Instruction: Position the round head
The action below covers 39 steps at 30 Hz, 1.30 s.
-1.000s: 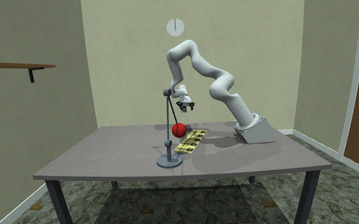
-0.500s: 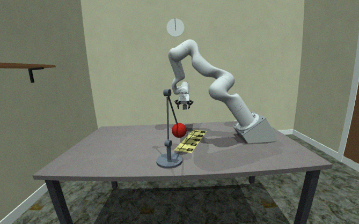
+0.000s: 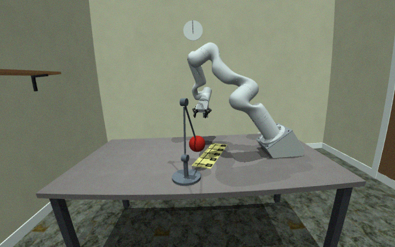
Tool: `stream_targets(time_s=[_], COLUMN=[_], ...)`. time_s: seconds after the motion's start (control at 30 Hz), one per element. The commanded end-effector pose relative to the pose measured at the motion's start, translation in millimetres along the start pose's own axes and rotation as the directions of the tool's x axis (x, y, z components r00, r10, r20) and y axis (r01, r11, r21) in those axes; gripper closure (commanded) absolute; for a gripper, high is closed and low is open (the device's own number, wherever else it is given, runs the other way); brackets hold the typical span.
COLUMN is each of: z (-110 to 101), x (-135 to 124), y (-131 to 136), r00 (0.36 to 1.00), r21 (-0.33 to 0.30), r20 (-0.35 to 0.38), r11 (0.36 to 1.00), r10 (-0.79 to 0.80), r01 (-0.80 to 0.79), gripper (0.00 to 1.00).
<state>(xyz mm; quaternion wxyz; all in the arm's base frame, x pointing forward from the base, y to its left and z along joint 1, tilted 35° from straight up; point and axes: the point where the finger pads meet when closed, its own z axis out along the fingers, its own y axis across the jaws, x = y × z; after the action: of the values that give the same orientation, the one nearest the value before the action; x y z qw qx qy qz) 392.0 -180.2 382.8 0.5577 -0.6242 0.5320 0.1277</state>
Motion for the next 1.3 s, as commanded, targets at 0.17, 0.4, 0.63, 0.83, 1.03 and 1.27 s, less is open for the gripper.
stream_targets(time_s=[0.17,0.4,0.63,0.83,1.03,1.27], z=[27.3,61.3,84.7,112.1,139.5,162.5], x=[-37.4,-82.0,-112.3,-147.4,-182.5,-212.1], y=[12.8,30.2,41.1,53.2,65.3,74.2], r00=[1.000,1.000,0.999,0.999,0.998,0.998], r21=[0.015,0.022,0.029,0.037,0.046,0.053], r20=[-0.010,-0.014,-0.018,-0.022,-0.025,-0.027], r11=[1.000,0.999,0.999,0.998,0.997,0.997], r10=[0.017,0.026,0.034,0.045,0.056,0.064], r01=[-0.017,-0.025,-0.033,-0.044,-0.054,-0.063], gripper=[0.00,0.00,0.00,0.00,0.00,0.00])
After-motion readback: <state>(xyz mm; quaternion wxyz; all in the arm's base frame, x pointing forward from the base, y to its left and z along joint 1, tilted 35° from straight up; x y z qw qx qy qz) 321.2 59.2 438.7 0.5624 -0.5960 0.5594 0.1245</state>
